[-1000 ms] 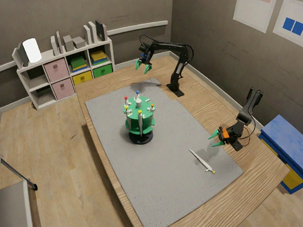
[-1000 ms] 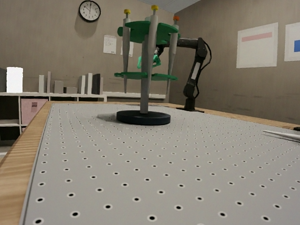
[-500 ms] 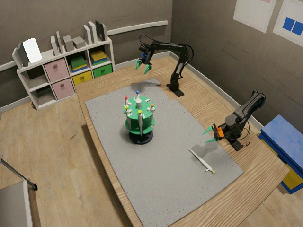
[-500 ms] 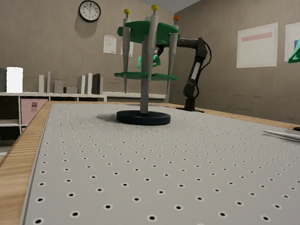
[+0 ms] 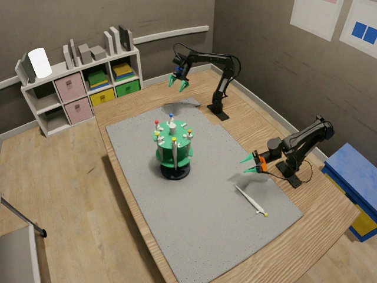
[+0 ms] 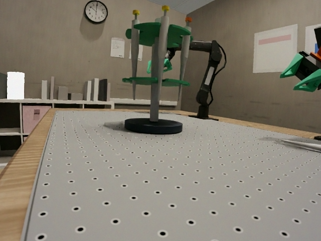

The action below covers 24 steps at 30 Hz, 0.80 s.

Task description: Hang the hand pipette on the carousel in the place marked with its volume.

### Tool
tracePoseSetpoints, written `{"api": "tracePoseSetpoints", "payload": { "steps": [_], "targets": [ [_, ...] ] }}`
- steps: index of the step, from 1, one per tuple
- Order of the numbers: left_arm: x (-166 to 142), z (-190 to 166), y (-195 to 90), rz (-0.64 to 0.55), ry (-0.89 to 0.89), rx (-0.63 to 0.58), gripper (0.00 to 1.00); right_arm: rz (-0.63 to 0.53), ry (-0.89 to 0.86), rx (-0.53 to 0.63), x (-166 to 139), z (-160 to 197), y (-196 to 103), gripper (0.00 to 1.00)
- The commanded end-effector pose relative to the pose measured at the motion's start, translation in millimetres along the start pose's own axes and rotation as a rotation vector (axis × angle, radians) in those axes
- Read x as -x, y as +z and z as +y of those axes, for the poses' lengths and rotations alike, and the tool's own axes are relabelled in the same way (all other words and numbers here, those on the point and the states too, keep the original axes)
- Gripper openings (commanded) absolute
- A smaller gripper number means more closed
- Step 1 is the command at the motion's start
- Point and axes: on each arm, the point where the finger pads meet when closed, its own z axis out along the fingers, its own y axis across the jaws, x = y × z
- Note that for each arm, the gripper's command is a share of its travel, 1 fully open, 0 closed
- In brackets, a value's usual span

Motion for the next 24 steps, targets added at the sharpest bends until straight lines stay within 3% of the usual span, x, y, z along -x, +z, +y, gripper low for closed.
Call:
{"api": "tracePoseSetpoints", "payload": {
  "steps": [1, 4, 5, 12, 14, 16, 24],
  "targets": [
    [34.8, -20.4, -0.3, -0.143, -0.018, -0.036, 0.49, -0.023, -0.008, 0.002, 4.5, -3.6, -1.2, 1.0],
    [34.5, -20.1, 0.1, -0.141, -0.019, -0.034, 0.49, -0.023, -0.008, 0.002, 4.5, -3.6, -1.2, 1.0],
    [15.4, -10.2, 8.7, -0.12, -0.056, -0.021, 0.49, -0.023, -0.008, 0.002, 4.5, -3.6, -1.2, 1.0],
    [-11.1, -40.1, 39.9, -0.187, -0.277, -0.127, 0.49, -0.023, -0.008, 0.002, 4.5, -3.6, -1.2, 1.0],
    [-11.1, -40.1, 39.9, -0.187, -0.277, -0.127, 0.49, -0.023, -0.008, 0.002, 4.5, -3.6, -1.2, 1.0],
    [-3.8, -63.3, 45.9, -0.211, -0.281, -0.162, 0.49, -0.023, -0.008, 0.002, 4.5, -3.6, -1.2, 1.0],
    [-1.9, -61.5, 46.0, -0.216, -0.283, -0.159, 0.49, -0.023, -0.008, 0.002, 4.5, -3.6, -1.2, 1.0]
  ]
}}
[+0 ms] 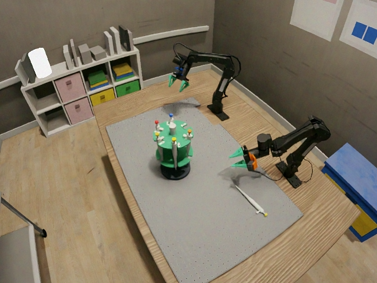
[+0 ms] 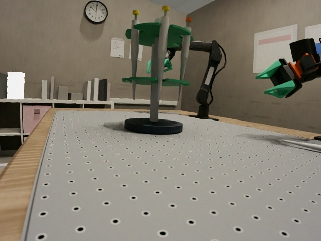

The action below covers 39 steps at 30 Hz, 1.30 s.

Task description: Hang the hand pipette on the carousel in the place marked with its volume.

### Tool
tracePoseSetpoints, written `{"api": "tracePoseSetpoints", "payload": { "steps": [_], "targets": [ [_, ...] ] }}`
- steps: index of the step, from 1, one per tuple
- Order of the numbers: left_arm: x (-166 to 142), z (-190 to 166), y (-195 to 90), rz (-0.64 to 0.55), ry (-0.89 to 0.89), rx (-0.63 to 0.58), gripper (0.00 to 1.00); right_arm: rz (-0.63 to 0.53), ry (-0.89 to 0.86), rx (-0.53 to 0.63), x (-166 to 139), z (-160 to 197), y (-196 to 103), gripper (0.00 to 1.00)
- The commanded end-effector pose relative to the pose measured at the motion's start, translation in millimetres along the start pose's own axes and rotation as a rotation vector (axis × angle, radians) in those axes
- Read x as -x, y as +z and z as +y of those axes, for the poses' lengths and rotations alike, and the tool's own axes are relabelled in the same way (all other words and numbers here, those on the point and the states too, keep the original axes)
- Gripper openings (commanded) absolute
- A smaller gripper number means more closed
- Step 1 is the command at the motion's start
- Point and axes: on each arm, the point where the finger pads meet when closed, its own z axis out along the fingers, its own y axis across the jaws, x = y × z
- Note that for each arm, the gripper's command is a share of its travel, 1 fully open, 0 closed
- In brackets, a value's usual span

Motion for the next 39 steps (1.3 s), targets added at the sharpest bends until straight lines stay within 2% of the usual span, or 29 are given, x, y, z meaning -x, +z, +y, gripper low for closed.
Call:
{"api": "tracePoseSetpoints", "payload": {
  "steps": [1, 3, 5, 7, 13, 15, 27, 28, 35, 39],
  "targets": [
    [18.5, -24.5, 3.9, -0.075, -0.02, -0.064, 0.49, -0.023, -0.008, 0.002, 4.5, -3.6, -1.2, 1.0],
    [21.3, -29.0, 0.8, -0.082, -0.015, -0.078, 0.49, -0.023, -0.008, 0.002, 4.5, -3.6, -1.2, 1.0],
    [5.3, -30.9, 12.5, -0.078, -0.085, -0.1, 0.49, -0.023, -0.008, 0.002, 4.5, -3.6, -1.2, 1.0],
    [5.3, -30.9, 12.5, -0.078, -0.085, -0.1, 0.49, -0.023, -0.008, 0.002, 4.5, -3.6, -1.2, 1.0],
    [-27.6, -46.0, 38.6, -0.105, -0.282, -0.199, 0.49, -0.023, -0.008, 0.002, 4.5, -3.6, -1.2, 1.0],
    [-37.3, -50.7, 46.5, -0.105, -0.283, -0.199, 0.49, -0.023, -0.008, 0.002, 4.5, -3.6, -1.2, 1.0],
    [-28.4, -51.8, 45.2, -0.124, -0.276, -0.204, 0.49, -0.023, -0.008, 0.002, 4.5, -3.6, -1.2, 1.0],
    [-42.8, -53.2, 50.8, -0.105, -0.316, -0.217, 0.49, -0.023, -0.008, 0.002, 4.5, -3.6, -1.2, 1.0],
    [-80.6, -70.5, 80.7, -0.108, -0.543, -0.341, 0.49, -0.023, -0.008, 0.002, 4.5, -3.6, -1.2, 1.0],
    [-90.2, -75.2, 88.5, -0.108, -0.543, -0.341, 0.49, -0.023, -0.008, 0.002, 4.5, -3.6, -1.2, 1.0]
  ]
}}
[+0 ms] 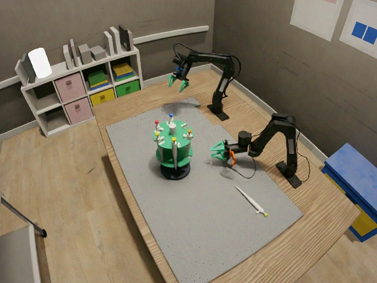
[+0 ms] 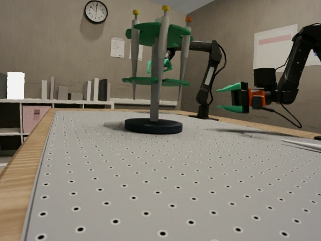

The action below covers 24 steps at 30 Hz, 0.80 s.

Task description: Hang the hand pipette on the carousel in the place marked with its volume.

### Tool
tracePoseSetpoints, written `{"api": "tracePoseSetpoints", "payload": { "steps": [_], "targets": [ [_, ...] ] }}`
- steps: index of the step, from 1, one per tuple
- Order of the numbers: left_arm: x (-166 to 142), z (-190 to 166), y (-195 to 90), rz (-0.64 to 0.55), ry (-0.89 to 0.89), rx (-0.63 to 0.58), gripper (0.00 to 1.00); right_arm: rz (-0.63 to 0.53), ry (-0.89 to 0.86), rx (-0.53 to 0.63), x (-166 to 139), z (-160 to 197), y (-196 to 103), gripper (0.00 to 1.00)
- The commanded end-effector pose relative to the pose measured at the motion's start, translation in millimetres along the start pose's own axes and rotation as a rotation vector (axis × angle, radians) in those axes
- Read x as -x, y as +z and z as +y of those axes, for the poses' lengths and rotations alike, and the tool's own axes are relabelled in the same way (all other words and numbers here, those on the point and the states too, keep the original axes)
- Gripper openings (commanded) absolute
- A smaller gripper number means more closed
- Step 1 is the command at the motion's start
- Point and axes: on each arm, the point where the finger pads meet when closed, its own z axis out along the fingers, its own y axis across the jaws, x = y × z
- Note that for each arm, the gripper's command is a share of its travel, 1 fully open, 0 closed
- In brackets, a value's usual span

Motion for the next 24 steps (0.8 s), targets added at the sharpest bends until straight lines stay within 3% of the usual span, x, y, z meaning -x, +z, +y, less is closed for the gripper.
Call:
{"api": "tracePoseSetpoints", "payload": {
  "steps": [1, 3, 9, 10, 13, 14, 16, 19, 20, 24],
  "targets": [
    [0.7, -41.6, 8.4, -0.046, -0.095, -0.146, 0.49, -0.023, -0.008, 0.002, 4.5, -3.6, -1.2, 1.0],
    [12.3, -58.0, 7.4, -0.066, -0.111, -0.179, 0.49, -0.023, -0.008, 0.002, 4.5, -3.6, -1.2, 1.0],
    [8.5, -58.1, 6.4, -0.059, -0.101, -0.178, 0.49, -0.023, -0.008, 0.002, 4.5, -3.6, -1.2, 1.0],
    [5.8, -38.6, 5.5, -0.047, -0.08, -0.131, 0.49, -0.023, -0.008, 0.002, 4.5, -3.6, -1.2, 1.0],
    [5.8, -38.6, 5.5, -0.047, -0.08, -0.131, 0.49, -0.023, -0.008, 0.002, 4.5, -3.6, -1.2, 1.0],
    [11.3, -53.0, 11.2, -0.063, -0.096, -0.168, 0.49, -0.023, -0.008, 0.002, 4.5, -3.6, -1.2, 1.0],
    [7.5, -36.5, 19.7, -0.049, -0.074, -0.123, 0.49, -0.023, -0.008, 0.002, 4.5, -3.6, -1.2, 1.0],
    [7.7, -36.9, 22.4, -0.049, -0.074, -0.123, 0.49, -0.023, -0.008, 0.002, 4.5, -3.6, -1.2, 1.0],
    [9.3, -51.2, 22.3, -0.049, -0.086, -0.15, 0.49, -0.023, -0.008, 0.002, 4.5, -3.6, -1.2, 1.0],
    [8.6, -38.5, 35.5, -0.049, -0.074, -0.123, 0.49, -0.023, -0.008, 0.002, 4.5, -3.6, -1.2, 1.0]
  ]
}}
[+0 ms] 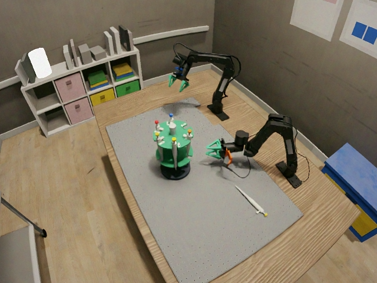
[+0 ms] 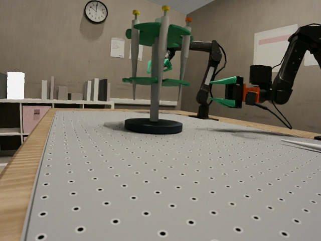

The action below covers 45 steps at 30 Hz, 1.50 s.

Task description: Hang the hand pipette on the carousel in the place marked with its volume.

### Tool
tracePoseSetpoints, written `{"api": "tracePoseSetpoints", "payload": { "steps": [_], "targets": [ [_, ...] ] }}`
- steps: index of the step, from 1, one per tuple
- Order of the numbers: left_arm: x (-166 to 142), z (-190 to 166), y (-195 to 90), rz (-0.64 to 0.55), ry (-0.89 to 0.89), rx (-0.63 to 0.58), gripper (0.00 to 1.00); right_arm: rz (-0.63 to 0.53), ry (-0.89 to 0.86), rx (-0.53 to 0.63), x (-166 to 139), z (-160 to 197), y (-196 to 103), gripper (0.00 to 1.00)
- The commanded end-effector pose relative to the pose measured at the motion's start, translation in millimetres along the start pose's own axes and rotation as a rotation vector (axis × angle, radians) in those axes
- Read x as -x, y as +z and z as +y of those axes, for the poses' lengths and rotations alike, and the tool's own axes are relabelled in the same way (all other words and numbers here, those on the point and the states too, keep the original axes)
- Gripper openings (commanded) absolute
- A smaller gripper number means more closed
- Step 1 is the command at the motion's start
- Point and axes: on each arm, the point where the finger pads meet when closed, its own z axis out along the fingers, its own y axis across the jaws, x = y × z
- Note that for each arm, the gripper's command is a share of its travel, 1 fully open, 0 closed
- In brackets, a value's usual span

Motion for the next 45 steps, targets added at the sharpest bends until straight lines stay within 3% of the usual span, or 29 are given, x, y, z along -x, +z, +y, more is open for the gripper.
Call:
{"api": "tracePoseSetpoints", "payload": {
  "steps": [1, 6, 45],
  "targets": [
    [-0.1, -10.7, 15.9, 0.001, -0.007, -0.022, 0.49, -0.023, -0.008, 0.002, 4.5, -3.6, -1.2, 1.0],
    [-4.4, -31.9, 16.0, 0.011, -0.026, -0.066, 0.49, -0.023, -0.008, 0.002, 4.5, -3.6, -1.2, 1.0],
    [-3.5, -31.8, 15.9, 0.005, -0.026, -0.066, 0.49, -0.023, -0.008, 0.002, 4.5, -3.6, -1.2, 1.0]
  ]
}}
